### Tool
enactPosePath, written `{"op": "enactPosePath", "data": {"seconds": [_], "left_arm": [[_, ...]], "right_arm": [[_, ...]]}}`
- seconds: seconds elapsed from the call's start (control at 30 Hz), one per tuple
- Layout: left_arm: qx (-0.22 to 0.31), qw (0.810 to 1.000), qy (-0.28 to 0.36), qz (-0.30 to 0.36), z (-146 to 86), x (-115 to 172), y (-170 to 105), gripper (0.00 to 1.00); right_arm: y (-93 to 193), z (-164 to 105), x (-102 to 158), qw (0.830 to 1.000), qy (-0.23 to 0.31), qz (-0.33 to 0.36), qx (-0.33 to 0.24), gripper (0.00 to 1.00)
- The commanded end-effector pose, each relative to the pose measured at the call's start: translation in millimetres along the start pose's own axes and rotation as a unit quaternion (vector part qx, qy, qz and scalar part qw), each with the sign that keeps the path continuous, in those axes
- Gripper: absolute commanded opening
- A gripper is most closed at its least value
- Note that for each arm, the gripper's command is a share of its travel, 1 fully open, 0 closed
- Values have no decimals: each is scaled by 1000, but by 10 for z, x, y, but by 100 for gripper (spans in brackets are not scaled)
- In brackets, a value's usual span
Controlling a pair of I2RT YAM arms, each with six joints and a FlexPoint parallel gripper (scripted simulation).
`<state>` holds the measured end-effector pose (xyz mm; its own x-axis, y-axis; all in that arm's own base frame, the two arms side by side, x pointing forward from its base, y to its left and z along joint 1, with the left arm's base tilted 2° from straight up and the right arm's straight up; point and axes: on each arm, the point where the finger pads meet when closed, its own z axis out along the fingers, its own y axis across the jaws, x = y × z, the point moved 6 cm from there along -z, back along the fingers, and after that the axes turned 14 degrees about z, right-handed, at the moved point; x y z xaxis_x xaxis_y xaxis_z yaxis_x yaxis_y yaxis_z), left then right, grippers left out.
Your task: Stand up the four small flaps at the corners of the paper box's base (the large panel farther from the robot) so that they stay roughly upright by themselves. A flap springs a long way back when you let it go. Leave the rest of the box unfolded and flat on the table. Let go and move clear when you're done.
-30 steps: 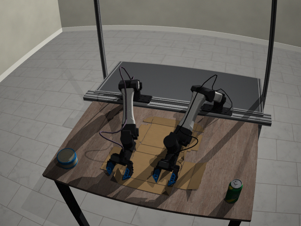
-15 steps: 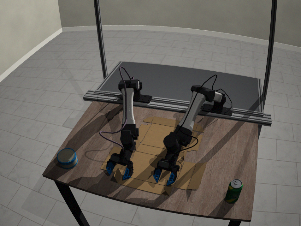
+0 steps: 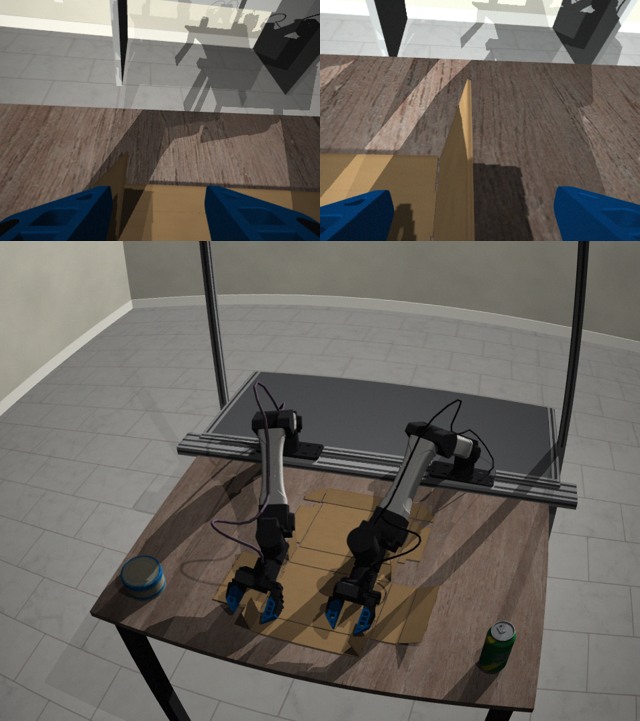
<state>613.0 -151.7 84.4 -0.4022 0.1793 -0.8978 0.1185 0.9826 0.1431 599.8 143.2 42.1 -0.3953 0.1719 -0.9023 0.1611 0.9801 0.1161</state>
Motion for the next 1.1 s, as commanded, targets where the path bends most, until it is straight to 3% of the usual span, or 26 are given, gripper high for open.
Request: {"op": "enactPosePath", "data": {"seconds": [0.0, 0.6, 0.97, 1.07], "left_arm": [[4, 1000, 11, 2, 114, 181, -128, 50], [2, 1000, 3, -1, 145, 208, -180, 50], [2, 1000, 11, 1, 243, 440, -311, 50], [5, 1000, 16, 2, 211, 386, -281, 50]], "right_arm": [[39, 66, 177, 1000, 17, -19, 1, 77], [39, 66, 177, 1000, 17, -19, 1, 77], [39, 66, 177, 1000, 17, -19, 1, 77], [39, 66, 177, 1000, 17, -19, 1, 77]]}}
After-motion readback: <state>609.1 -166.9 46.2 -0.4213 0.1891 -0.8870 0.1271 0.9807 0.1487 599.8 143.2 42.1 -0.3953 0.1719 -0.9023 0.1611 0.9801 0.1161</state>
